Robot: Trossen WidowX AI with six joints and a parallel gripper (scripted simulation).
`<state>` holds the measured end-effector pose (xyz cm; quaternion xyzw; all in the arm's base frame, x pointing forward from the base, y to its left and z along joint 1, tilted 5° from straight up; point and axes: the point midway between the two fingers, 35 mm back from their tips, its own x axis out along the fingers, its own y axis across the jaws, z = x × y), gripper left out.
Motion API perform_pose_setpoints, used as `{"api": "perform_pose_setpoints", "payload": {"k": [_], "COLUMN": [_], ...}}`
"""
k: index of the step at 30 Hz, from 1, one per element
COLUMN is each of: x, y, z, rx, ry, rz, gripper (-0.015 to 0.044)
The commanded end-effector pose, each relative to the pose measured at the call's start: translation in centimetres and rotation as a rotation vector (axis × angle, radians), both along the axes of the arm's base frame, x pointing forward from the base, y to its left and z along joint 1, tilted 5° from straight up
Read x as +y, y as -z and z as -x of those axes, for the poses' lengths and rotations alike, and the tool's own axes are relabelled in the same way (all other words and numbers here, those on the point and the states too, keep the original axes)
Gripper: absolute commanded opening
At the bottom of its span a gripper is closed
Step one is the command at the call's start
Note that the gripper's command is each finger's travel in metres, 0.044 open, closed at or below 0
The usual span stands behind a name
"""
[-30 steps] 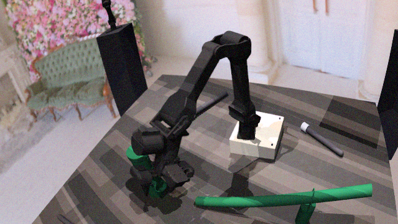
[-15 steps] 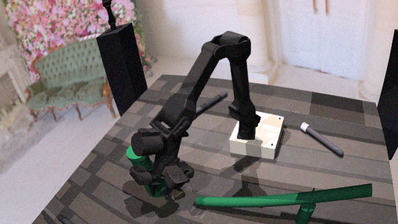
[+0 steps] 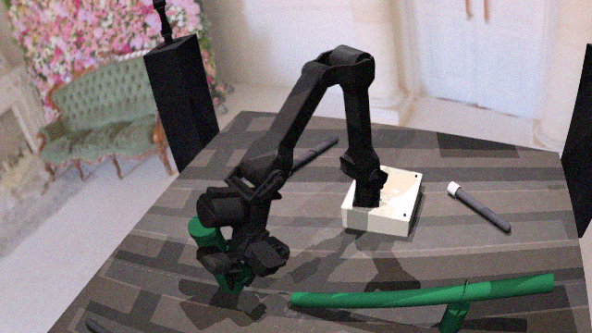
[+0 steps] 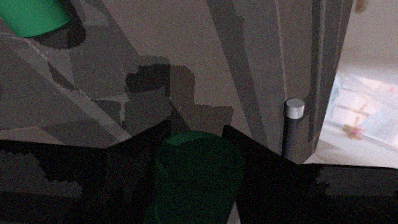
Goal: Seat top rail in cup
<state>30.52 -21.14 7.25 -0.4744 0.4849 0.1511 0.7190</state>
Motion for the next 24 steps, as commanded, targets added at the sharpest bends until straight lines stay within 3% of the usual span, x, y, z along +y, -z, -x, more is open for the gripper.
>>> {"api": "perform_pose_setpoints", "payload": {"k": [1, 24], "x": [0.2, 0.8], "y": [0.1, 0.2], "z": [0.5, 1.8], "rx": [0.002, -0.003], "ry": [-0.049, -0.201], "rz": [0.005, 0.017], "gripper": [0.0000, 0.0000]}}
